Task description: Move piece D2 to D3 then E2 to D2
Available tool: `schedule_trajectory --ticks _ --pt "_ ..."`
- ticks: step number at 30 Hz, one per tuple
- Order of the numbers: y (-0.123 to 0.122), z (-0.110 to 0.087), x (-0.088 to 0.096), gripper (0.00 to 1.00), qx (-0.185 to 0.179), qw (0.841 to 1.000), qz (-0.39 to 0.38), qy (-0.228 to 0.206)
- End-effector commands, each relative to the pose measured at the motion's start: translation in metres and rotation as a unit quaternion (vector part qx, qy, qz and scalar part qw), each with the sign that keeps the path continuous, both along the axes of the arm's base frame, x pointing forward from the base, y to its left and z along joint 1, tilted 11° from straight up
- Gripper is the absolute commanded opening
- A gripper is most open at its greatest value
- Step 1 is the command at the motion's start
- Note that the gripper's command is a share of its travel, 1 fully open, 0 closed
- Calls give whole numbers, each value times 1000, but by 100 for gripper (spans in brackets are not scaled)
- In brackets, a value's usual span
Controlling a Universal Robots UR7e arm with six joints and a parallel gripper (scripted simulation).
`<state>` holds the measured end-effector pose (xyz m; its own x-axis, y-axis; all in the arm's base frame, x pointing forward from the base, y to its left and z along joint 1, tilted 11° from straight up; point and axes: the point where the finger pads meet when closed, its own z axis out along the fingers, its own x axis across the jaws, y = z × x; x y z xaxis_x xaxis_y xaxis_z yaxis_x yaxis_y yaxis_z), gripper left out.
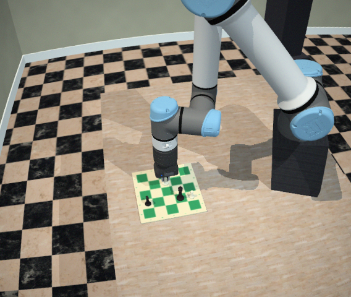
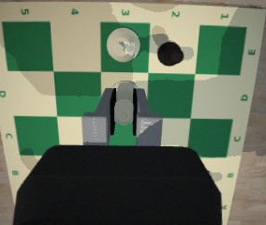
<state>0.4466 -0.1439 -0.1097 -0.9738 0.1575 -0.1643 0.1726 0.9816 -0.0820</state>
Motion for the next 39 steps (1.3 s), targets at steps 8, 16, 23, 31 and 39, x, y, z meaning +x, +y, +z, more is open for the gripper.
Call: schedule_trajectory --ticks 8,16,23,31,39 --pt "0 0 0 0 0 1000 0 -1" --pt "0 0 0 0 0 1000 0 -1" --pt "0 0 0 0 0 1000 0 -1" --pt "0 0 0 0 0 1000 0 -1" --pt "0 0 0 16 0 1000 0 -1"
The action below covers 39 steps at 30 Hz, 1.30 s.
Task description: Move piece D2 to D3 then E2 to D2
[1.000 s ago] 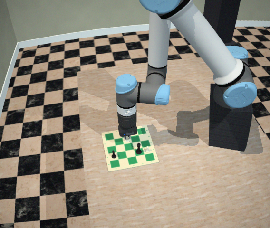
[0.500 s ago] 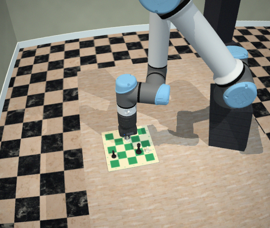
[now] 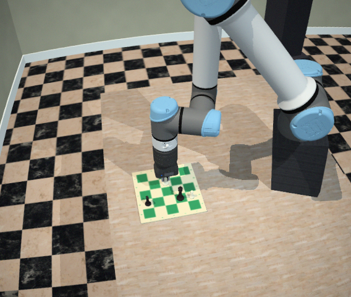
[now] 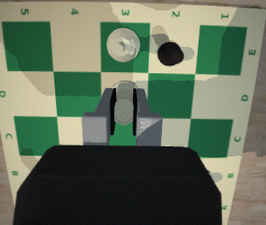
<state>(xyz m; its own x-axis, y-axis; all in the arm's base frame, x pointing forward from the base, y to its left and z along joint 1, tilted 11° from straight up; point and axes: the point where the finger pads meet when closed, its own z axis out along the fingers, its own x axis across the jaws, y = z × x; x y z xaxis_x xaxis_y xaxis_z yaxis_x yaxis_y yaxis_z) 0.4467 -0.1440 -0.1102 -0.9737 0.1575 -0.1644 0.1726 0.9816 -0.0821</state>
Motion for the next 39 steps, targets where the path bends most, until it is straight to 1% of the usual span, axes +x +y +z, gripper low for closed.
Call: schedule_trajectory --ticks 1,3,4,6,7,11,12,28,33,39 --pt "0 0 0 32 0 1000 0 -1" --pt "0 0 0 32 0 1000 0 -1" --pt "0 0 0 48 0 1000 0 -1" --pt "0 0 0 48 0 1000 0 -1" --pt "0 0 0 63 0 1000 0 -1" --pt "0 0 0 63 0 1000 0 -1" --pt "0 0 0 79 0 1000 0 -1" --pt "0 3 0 79 0 1000 0 -1" --pt "1 13 -2 79 0 1000 0 -1" --pt "4 34 -5 79 0 1000 0 -1"
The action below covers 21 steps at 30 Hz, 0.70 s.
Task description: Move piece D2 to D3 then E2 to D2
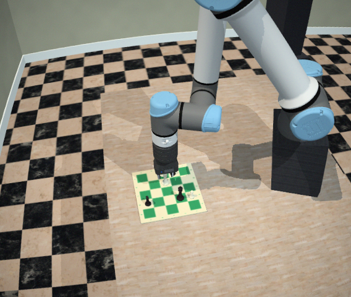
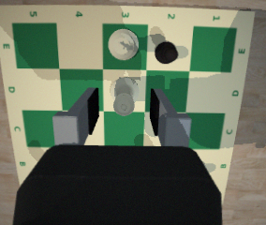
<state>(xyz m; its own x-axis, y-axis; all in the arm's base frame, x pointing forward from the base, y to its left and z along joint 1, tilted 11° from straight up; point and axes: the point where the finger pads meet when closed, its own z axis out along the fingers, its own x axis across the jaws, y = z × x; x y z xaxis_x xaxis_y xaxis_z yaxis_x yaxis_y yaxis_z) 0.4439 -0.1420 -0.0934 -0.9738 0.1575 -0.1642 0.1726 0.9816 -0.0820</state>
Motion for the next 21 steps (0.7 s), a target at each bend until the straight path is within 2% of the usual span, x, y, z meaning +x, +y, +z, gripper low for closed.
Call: schedule_trajectory --ticks 1,3,5,14,21 --pt "2 21 -3 79 0 1000 0 -1" --pt "3 30 -4 79 0 1000 0 -1" --pt "3 30 -4 79 0 1000 0 -1" --pt "7 62 -9 79 0 1000 0 -1" --pt "8 71 -10 79 0 1000 0 -1"
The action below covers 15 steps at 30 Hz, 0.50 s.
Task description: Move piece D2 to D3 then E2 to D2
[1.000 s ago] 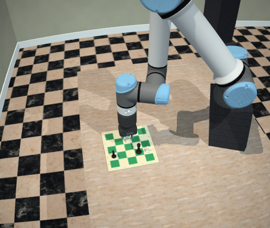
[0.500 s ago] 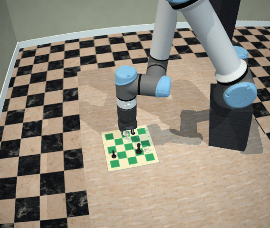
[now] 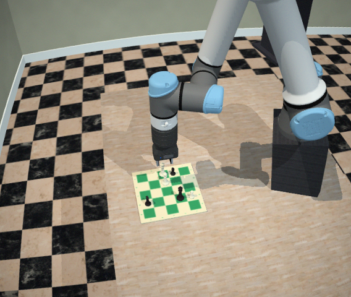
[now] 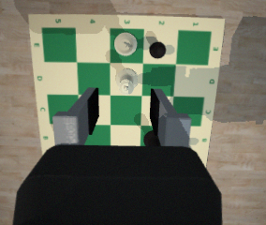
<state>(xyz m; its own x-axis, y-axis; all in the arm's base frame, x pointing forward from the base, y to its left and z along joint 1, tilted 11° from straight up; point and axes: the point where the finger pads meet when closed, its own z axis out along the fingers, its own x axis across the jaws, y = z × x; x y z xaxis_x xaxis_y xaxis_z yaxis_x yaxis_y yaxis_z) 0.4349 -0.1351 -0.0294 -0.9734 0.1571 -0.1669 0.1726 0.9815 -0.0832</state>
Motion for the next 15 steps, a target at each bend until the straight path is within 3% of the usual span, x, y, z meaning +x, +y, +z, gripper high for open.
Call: schedule_trajectory --ticks 1,5,6,15 --pt "1 7 -1 79 0 1000 0 1" --pt "1 8 -1 79 0 1000 0 1" --pt "1 8 -1 100 0 1000 0 1" --pt "1 8 -1 100 0 1000 0 1"
